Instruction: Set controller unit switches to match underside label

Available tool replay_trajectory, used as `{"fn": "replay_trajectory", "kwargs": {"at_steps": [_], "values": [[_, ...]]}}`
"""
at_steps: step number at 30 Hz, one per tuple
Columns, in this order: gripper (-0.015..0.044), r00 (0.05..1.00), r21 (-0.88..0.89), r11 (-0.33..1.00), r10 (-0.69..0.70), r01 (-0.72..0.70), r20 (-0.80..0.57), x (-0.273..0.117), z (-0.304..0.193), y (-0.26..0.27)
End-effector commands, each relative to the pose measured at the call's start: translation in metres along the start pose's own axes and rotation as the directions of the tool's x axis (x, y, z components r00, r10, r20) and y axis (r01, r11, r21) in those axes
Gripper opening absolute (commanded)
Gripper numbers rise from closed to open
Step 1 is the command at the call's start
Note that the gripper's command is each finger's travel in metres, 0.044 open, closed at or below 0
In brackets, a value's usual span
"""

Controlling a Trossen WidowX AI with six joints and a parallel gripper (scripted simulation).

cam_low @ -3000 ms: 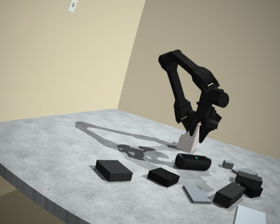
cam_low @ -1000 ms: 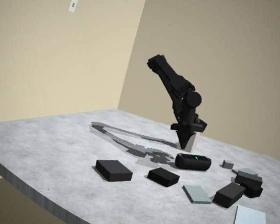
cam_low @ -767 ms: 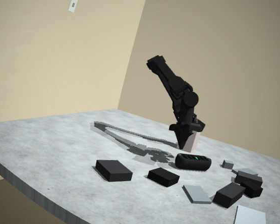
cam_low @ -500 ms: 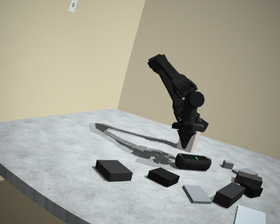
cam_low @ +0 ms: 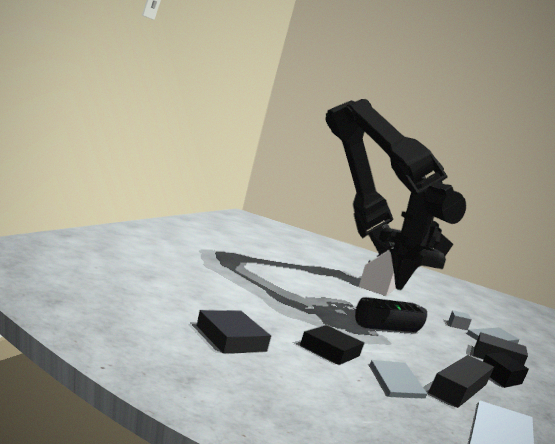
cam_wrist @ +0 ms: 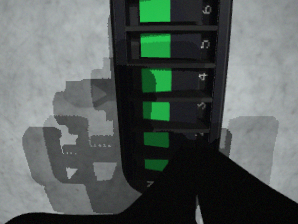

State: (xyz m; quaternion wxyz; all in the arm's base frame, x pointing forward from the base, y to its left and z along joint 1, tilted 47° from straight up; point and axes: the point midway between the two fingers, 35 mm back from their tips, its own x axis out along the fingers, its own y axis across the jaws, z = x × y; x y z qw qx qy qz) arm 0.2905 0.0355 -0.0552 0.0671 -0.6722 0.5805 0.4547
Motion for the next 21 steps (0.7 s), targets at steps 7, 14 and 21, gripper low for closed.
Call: {"fn": "replay_trajectory", "kwargs": {"at_steps": [7, 14, 21], "values": [[0.0000, 1.000, 0.008, 1.000, 0.013, -0.013, 0.003, 0.013, 0.001, -0.001], [0.0000, 1.000, 0.008, 1.000, 0.013, -0.013, 0.003, 0.024, 0.000, -0.001], [0.0000, 1.000, 0.007, 1.000, 0.013, -0.013, 0.002, 0.035, 0.000, -0.001]]}}
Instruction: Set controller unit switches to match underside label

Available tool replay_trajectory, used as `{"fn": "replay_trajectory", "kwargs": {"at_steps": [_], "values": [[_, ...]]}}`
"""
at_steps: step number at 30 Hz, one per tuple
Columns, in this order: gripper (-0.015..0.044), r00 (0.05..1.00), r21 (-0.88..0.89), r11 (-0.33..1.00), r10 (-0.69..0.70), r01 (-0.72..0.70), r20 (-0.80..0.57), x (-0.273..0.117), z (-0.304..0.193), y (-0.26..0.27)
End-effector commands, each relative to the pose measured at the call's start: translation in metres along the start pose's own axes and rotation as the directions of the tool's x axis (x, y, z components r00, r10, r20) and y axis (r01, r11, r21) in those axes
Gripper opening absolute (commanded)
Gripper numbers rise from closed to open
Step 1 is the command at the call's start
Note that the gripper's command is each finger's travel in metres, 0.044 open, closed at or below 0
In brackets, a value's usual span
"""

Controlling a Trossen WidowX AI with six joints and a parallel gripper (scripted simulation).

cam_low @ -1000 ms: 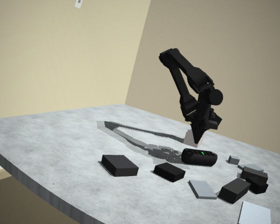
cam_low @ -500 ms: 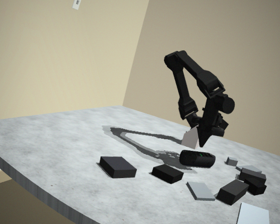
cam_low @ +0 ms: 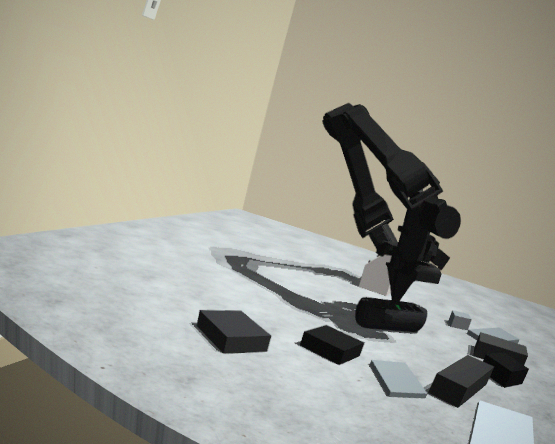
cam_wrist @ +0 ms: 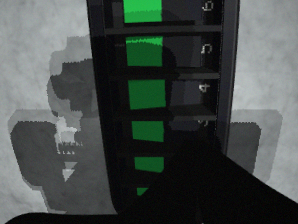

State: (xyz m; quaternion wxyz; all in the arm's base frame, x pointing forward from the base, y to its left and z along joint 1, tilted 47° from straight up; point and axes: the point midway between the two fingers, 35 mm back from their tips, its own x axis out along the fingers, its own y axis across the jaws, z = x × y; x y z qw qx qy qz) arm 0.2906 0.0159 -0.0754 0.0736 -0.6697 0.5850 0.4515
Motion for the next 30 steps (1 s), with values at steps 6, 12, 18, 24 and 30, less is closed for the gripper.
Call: {"fn": "replay_trajectory", "kwargs": {"at_steps": [6, 12, 18, 24, 30], "values": [[0.0000, 1.000, -0.010, 1.000, 0.011, -0.011, -0.003, 0.014, 0.001, 0.002], [0.0000, 1.000, -0.010, 1.000, 0.011, -0.011, -0.003, 0.018, 0.001, 0.002], [0.0000, 1.000, -0.010, 1.000, 0.011, -0.011, -0.003, 0.018, 0.001, 0.002], [0.0000, 1.000, -0.010, 1.000, 0.011, -0.011, -0.003, 0.018, 0.001, 0.002], [0.0000, 1.000, -0.006, 1.000, 0.009, -0.009, 0.000, 0.007, 0.001, 0.001]]}}
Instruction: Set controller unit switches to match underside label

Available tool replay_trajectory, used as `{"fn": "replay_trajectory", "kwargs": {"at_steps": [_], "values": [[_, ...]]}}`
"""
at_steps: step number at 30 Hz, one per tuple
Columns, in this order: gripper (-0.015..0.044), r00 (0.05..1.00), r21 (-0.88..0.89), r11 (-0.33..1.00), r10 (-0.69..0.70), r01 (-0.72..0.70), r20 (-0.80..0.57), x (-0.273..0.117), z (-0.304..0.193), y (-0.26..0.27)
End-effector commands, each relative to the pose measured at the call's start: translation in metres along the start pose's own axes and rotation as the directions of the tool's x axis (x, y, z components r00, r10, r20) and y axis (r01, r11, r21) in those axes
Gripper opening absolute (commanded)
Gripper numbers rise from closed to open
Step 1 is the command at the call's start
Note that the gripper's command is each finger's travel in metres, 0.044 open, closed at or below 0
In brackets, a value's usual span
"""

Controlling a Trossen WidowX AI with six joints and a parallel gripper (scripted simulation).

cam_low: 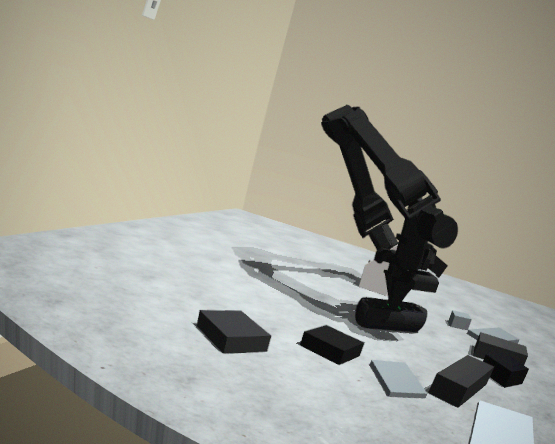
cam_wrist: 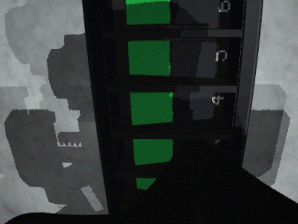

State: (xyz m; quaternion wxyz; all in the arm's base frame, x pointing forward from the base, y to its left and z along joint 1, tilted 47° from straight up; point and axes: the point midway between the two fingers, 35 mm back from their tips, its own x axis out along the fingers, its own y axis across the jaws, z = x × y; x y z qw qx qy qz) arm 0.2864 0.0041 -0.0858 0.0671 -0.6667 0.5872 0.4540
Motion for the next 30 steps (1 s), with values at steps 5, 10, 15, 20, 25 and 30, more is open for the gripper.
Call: {"fn": "replay_trajectory", "kwargs": {"at_steps": [5, 10, 15, 20, 25, 30], "values": [[0.0000, 1.000, -0.001, 1.000, -0.003, 0.003, 0.000, -0.043, 0.000, 0.000], [0.0000, 1.000, -0.001, 1.000, -0.003, 0.003, 0.000, -0.043, -0.020, -0.001], [0.0000, 1.000, 0.000, 1.000, -0.002, 0.002, -0.002, -0.043, -0.040, 0.000], [0.0000, 1.000, 0.000, 1.000, -0.002, 0.002, -0.002, -0.038, -0.040, -0.001], [0.0000, 1.000, 0.000, 1.000, -0.002, 0.002, -0.002, -0.029, -0.040, -0.001], [0.0000, 1.000, 0.000, 1.000, -0.002, 0.002, -0.002, -0.021, -0.040, -0.001]]}}
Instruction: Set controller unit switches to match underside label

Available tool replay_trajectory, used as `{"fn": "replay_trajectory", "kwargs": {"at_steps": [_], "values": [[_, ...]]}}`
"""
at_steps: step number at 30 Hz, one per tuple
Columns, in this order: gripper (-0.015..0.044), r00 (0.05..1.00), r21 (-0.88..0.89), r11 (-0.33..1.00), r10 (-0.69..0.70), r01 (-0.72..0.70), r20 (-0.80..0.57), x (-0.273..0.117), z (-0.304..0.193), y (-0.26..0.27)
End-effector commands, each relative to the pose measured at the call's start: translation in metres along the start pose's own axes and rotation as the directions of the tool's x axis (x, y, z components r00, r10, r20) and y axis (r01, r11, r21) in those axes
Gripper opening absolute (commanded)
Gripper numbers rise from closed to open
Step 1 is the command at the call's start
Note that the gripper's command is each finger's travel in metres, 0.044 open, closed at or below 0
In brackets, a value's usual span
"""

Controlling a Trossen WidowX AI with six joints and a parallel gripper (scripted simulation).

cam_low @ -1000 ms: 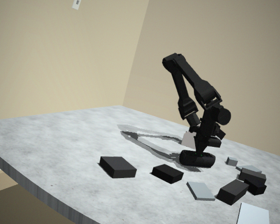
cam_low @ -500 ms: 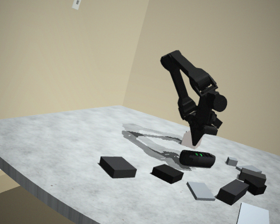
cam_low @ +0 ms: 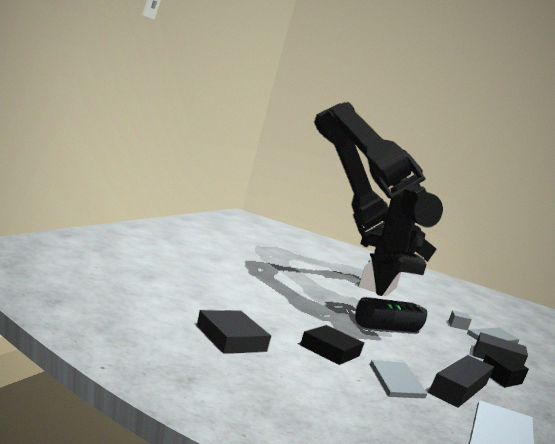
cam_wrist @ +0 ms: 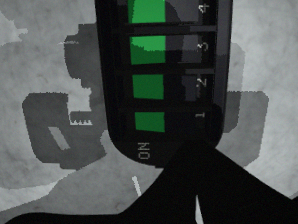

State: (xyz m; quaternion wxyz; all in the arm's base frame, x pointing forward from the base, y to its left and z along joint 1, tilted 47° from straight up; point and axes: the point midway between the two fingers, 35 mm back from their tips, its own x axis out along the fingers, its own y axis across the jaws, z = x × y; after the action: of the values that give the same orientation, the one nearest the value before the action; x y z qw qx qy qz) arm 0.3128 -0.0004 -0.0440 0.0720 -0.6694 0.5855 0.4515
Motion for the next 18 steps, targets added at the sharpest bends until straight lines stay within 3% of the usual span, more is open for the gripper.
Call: {"fn": "replay_trajectory", "kwargs": {"at_steps": [1, 18], "values": [[0.0000, 1.000, -0.008, 1.000, 0.008, -0.008, -0.002, 0.008, 0.001, 0.002], [0.0000, 1.000, -0.008, 1.000, 0.009, -0.009, -0.004, 0.030, 0.000, 0.003]]}}
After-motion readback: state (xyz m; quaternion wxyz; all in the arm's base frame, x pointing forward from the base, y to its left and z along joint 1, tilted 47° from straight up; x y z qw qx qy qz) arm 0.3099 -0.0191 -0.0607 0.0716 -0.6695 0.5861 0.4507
